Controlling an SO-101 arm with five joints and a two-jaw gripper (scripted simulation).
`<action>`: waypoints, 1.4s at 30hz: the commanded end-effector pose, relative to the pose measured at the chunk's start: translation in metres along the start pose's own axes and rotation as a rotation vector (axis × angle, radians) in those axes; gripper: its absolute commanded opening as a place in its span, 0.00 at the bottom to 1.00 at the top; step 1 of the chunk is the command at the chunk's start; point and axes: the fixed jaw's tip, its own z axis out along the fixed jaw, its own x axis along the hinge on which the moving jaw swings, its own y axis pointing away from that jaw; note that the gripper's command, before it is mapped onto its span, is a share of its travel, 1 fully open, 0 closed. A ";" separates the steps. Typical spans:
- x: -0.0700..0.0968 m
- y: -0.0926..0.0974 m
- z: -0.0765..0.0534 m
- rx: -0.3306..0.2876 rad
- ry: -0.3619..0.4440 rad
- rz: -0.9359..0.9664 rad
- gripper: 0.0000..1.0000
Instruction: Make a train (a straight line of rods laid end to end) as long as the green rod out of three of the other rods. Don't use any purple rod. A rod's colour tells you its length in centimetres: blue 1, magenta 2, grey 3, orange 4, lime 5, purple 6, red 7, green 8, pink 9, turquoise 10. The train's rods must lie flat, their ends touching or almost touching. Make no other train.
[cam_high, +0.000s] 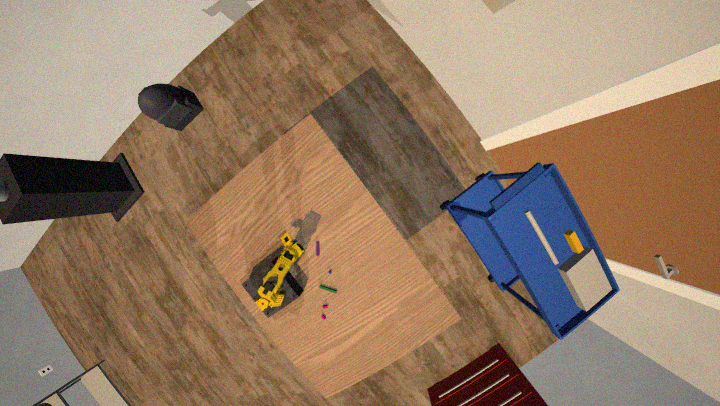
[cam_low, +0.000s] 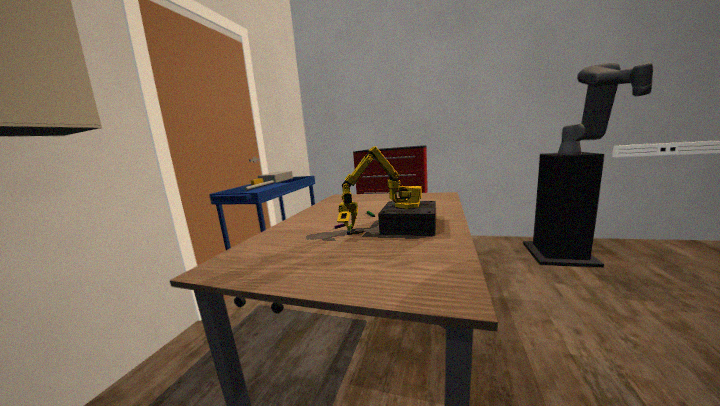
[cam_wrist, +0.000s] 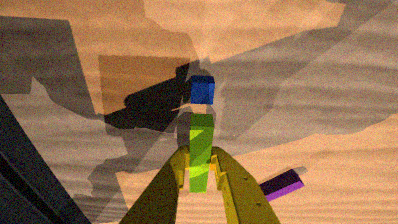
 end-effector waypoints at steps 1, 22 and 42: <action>-0.001 0.004 0.003 -0.022 0.007 0.002 0.00; -0.001 0.004 0.004 -0.022 0.007 0.002 0.00; 0.000 0.004 0.011 -0.022 0.007 0.002 0.00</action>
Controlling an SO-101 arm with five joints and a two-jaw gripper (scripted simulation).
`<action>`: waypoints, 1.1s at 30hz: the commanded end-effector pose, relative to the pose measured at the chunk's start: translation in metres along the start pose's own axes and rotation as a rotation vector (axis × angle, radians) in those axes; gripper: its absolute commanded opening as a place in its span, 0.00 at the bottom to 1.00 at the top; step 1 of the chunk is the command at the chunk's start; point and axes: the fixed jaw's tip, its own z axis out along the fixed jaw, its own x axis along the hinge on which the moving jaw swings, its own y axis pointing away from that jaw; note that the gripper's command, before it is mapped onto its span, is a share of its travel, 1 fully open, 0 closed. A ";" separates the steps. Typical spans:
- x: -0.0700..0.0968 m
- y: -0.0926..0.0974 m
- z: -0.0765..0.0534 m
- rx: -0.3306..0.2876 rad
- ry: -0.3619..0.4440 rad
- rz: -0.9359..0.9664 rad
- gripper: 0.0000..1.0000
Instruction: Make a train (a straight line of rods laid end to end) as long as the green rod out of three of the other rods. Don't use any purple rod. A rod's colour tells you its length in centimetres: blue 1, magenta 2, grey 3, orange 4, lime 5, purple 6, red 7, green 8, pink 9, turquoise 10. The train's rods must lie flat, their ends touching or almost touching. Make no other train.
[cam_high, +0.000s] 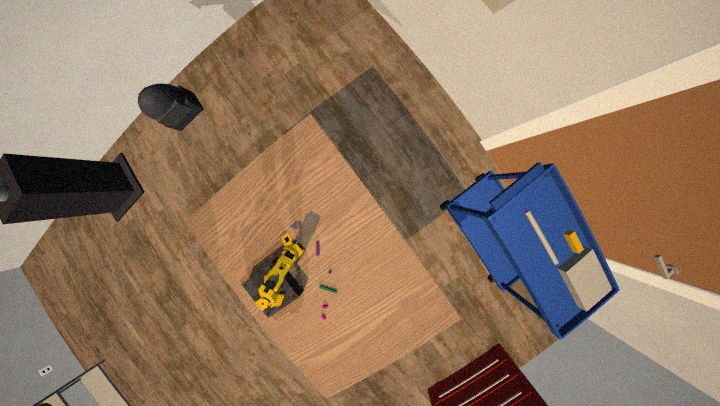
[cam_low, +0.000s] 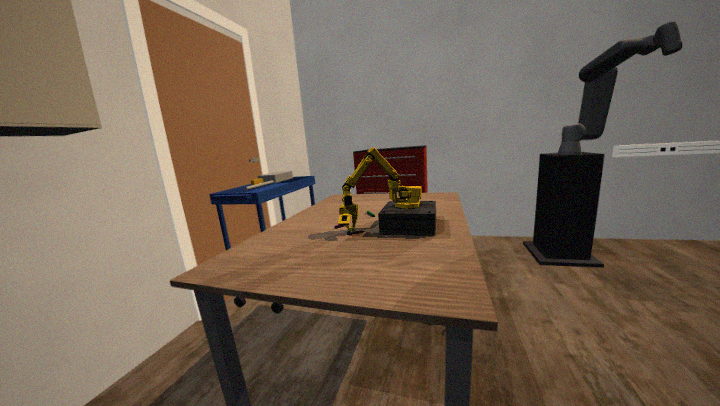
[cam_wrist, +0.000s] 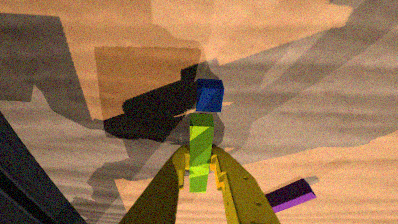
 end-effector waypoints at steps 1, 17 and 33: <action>-0.002 0.001 0.004 -0.005 0.001 0.002 0.00; -0.002 0.000 0.004 0.005 -0.004 0.002 0.00; -0.003 0.000 0.004 0.005 -0.003 0.002 0.00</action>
